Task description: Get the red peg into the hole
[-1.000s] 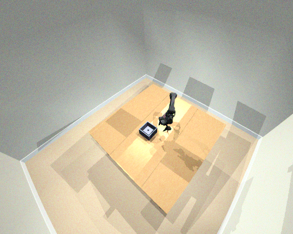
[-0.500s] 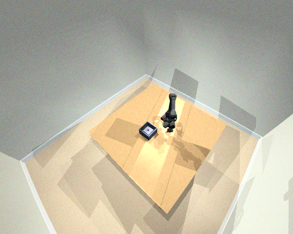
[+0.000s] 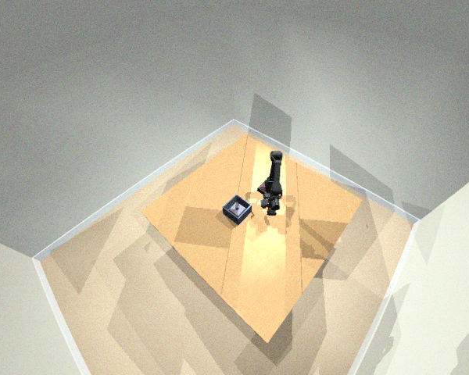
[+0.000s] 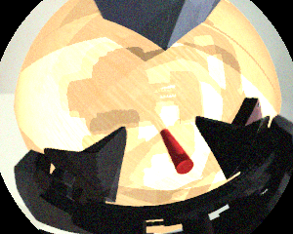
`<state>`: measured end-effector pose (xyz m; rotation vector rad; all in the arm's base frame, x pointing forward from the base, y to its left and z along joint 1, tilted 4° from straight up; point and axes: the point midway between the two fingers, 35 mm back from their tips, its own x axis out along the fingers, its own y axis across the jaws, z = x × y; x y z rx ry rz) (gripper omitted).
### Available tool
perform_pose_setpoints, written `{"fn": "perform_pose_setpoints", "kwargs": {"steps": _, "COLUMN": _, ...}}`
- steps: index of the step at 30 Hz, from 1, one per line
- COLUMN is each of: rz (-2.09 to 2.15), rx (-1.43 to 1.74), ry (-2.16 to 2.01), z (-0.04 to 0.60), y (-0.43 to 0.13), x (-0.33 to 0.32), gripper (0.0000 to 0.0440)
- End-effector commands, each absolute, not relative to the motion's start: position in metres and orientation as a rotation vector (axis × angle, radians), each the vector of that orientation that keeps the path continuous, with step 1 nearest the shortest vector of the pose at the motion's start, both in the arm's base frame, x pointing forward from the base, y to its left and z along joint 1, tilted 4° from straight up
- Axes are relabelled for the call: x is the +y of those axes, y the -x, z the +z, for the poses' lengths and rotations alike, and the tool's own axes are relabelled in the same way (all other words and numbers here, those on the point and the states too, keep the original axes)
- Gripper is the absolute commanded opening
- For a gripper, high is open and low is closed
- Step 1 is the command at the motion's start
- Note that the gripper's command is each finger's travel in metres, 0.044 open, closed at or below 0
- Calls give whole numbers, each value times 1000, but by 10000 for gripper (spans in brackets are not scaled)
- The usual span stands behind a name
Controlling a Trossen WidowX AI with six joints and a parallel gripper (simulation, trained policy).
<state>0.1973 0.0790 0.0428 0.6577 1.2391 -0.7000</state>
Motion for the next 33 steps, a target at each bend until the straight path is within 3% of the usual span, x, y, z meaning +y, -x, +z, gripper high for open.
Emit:
{"fn": "perform_pose_setpoints", "kwargs": {"steps": 1, "rz": -719, "rx": 1255, "ry": -679, "z": 35, "y": -193, "x": 80, "gripper": 343}}
{"fn": "perform_pose_setpoints", "kwargs": {"steps": 14, "rz": -727, "rx": 1346, "ry": -736, "z": 31, "y": -187, "x": 81, "gripper": 3}}
{"fn": "perform_pose_setpoints", "kwargs": {"steps": 33, "rz": -683, "rx": 1177, "ry": -606, "z": 100, "y": -224, "x": 43, "gripper": 0}}
